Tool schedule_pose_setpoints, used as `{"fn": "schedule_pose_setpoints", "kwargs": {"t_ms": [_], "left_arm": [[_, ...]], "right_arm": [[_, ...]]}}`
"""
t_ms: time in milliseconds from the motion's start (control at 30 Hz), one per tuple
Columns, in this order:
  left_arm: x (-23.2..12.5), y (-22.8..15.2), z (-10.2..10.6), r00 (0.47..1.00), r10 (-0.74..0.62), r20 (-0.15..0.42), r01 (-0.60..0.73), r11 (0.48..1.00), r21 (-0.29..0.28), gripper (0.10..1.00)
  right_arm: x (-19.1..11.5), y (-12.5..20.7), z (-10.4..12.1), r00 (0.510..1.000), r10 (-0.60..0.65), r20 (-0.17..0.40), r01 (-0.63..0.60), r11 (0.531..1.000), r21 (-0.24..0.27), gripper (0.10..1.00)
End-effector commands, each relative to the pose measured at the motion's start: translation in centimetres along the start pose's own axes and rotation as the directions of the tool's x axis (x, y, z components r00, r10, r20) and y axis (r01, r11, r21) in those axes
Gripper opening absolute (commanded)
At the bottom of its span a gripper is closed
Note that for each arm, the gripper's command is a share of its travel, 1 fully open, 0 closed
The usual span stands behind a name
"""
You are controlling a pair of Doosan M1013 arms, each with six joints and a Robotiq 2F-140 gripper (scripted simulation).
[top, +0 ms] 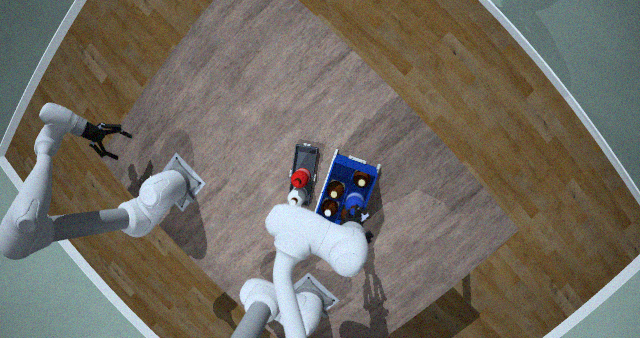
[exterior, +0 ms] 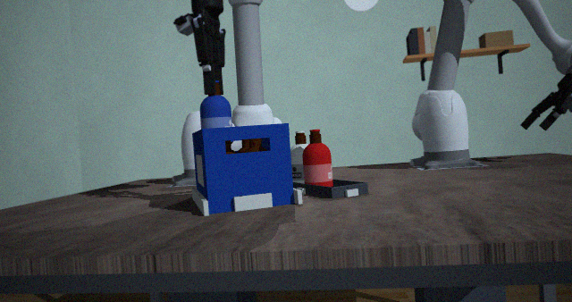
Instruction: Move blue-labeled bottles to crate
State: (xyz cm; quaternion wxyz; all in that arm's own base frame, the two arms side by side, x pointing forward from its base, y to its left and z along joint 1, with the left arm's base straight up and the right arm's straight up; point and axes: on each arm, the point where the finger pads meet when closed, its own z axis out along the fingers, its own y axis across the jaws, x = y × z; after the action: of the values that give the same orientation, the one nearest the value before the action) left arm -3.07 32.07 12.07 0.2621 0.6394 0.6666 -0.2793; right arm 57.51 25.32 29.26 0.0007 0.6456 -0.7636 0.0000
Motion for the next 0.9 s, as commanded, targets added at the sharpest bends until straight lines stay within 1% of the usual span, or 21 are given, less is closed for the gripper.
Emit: {"fn": "schedule_pose_setpoints", "kwargs": {"t_ms": [0,633,867], "left_arm": [[0.0,0.0,0.0,1.000,0.000,-0.001,0.000,1.000,0.000,1.000],[0.0,0.0,0.0,1.000,0.000,-0.001,0.000,1.000,0.000,1.000],[0.0,0.0,0.0,1.000,0.000,-0.001,0.000,1.000,0.000,1.000]], "right_arm": [[0.0,0.0,0.3,1.000,0.000,0.001,0.000,1.000,0.001,0.099],[0.0,0.0,2.2,1.000,0.000,0.001,0.000,1.000,0.001,0.099],[0.0,0.0,2.5,1.000,0.000,0.001,0.000,1.000,0.001,0.099]]}}
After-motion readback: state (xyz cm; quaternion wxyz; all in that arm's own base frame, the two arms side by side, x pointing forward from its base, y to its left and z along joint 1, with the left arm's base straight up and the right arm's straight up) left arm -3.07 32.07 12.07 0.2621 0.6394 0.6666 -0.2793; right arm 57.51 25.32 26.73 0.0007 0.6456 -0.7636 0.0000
